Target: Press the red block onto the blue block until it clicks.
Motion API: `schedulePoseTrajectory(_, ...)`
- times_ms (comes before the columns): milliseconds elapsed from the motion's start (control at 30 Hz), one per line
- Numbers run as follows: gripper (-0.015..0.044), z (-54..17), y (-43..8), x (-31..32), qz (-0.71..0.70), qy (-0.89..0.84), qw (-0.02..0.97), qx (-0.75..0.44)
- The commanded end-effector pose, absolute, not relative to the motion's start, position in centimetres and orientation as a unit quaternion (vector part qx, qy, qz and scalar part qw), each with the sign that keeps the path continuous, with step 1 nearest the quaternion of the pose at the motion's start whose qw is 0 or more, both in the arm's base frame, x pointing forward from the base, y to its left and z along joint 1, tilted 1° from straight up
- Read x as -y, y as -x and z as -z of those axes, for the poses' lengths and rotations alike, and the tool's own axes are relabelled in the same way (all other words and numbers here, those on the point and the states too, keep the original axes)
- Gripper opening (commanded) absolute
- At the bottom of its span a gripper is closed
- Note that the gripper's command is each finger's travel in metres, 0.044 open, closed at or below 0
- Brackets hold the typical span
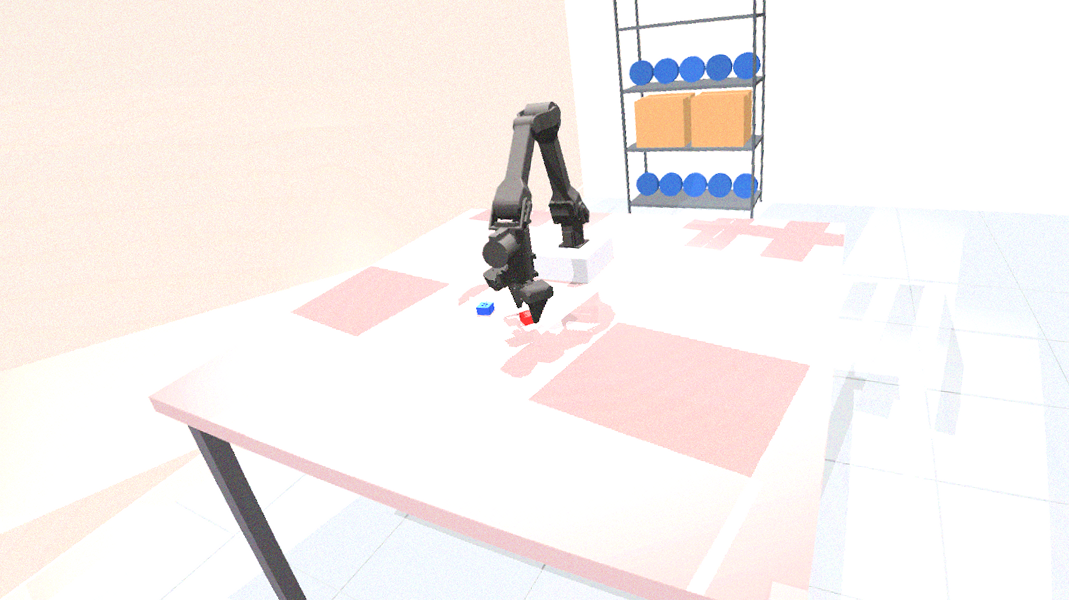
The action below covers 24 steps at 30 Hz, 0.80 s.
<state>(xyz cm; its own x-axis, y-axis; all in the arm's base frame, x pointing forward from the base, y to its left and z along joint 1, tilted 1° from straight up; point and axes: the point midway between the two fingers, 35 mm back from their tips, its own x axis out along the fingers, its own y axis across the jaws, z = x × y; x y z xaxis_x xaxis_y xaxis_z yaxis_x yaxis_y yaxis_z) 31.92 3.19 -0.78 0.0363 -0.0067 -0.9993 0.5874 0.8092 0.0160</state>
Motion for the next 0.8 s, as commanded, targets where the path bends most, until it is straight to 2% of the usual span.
schedulePoseTrajectory(0,0.044,1.73,-31.65,-3.19,0.218,-0.222,0.682,-0.662)
schedulePoseTrajectory(67,0.044,1.84,-31.65,-3.19,0.218,-0.222,0.682,-0.662)
schedulePoseTrajectory(500,0.0099,1.84,-31.65,-3.19,0.218,-0.222,0.682,-0.662)
schedulePoseTrajectory(767,0.0045,1.84,-31.65,-3.19,0.218,-0.222,0.682,-0.662)
